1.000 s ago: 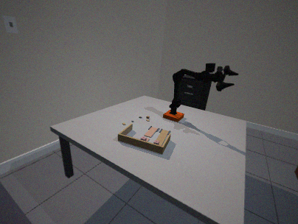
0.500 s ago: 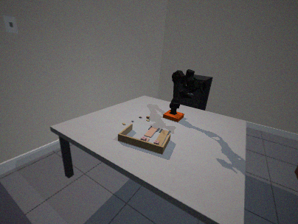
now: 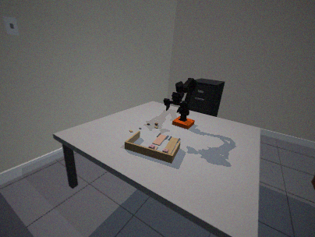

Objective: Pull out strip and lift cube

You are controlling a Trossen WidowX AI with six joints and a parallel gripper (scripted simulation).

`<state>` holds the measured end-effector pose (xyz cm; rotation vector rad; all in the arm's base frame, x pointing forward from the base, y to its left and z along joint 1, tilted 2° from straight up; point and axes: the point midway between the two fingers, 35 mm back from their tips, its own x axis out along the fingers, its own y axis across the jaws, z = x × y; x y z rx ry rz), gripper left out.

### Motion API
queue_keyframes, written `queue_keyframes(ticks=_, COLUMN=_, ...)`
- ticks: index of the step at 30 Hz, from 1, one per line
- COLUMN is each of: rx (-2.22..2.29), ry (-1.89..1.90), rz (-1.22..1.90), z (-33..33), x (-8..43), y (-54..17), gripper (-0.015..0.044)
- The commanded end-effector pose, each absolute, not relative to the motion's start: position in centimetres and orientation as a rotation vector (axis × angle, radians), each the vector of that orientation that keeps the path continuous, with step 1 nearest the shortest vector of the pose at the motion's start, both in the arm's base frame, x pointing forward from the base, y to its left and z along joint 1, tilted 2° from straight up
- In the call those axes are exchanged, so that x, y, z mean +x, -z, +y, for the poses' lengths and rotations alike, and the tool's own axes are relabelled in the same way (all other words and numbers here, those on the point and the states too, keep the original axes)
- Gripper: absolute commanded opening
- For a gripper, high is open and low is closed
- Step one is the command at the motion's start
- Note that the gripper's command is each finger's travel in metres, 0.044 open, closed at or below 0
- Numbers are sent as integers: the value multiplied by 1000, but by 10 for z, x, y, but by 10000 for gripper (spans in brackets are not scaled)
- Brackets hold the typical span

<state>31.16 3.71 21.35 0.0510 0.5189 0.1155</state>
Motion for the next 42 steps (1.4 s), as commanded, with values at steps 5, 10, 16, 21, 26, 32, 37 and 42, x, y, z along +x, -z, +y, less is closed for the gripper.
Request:
queue_keyframes(ticks=5, rx=6, ry=-40, rz=567, z=9, x=300, y=-194, gripper=400)
queue_keyframes(ticks=10, rx=3, ry=-47, rz=598, z=11, x=302, y=-191, gripper=347)
queue_keyframes(ticks=16, rx=-28, ry=-109, rz=875, z=34, x=325, y=-167, gripper=190)
queue_keyframes(ticks=21, rx=-69, ry=-152, rz=1111, z=55, x=339, y=-141, gripper=59)
queue_keyframes(ticks=26, rx=-125, ry=-183, rz=1345, z=77, x=347, y=-113, gripper=0)
queue_keyframes(ticks=32, rx=-173, ry=-199, rz=1504, z=92, x=349, y=-91, gripper=0)
queue_keyframes(ticks=37, rx=-173, ry=-199, rz=1504, z=92, x=349, y=-89, gripper=0)
queue_keyframes(ticks=42, rx=-173, ry=-199, rz=1504, z=92, x=350, y=-81, gripper=0)
